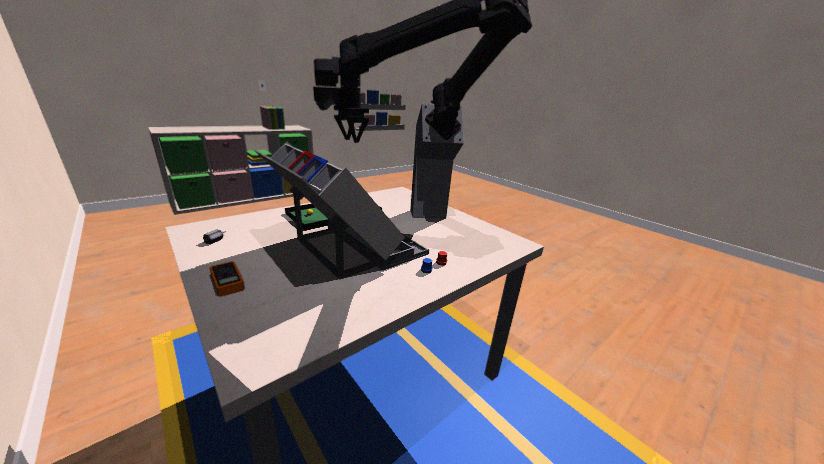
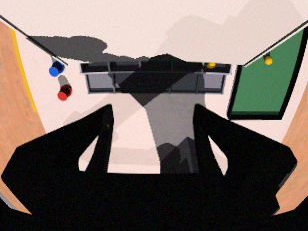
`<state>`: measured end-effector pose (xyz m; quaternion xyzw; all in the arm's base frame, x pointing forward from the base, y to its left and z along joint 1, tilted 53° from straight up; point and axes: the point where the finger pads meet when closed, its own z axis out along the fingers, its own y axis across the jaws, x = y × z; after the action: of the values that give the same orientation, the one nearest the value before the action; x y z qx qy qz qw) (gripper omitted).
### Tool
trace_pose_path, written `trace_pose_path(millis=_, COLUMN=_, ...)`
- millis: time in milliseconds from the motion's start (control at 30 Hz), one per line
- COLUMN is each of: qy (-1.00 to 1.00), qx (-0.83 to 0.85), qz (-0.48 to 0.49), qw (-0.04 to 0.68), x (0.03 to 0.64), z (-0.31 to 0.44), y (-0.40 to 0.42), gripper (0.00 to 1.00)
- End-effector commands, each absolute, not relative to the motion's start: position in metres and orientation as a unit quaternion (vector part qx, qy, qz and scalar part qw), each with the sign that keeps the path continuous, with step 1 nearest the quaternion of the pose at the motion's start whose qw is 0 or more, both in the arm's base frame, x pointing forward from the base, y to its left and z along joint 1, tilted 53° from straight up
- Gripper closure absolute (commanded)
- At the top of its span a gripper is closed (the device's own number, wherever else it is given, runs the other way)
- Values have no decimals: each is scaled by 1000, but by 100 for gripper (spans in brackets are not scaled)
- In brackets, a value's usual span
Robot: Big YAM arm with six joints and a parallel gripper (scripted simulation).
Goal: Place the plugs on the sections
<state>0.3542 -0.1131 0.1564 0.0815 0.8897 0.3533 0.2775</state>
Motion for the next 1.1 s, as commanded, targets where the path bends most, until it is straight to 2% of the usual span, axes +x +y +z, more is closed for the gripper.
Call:
trace_pose_path(millis=0, qy=887, qx=92, qz=345, qw=293, x=351, z=160, y=-122, gripper=44)
trace_pose_path(millis=467, qy=877, qx=97, qz=345, qw=319, x=342, z=141, y=-103, gripper=44)
trace_pose_path(millis=1067, qy=847, qx=120, qz=337, qw=393, x=310, z=84, y=-55, gripper=44)
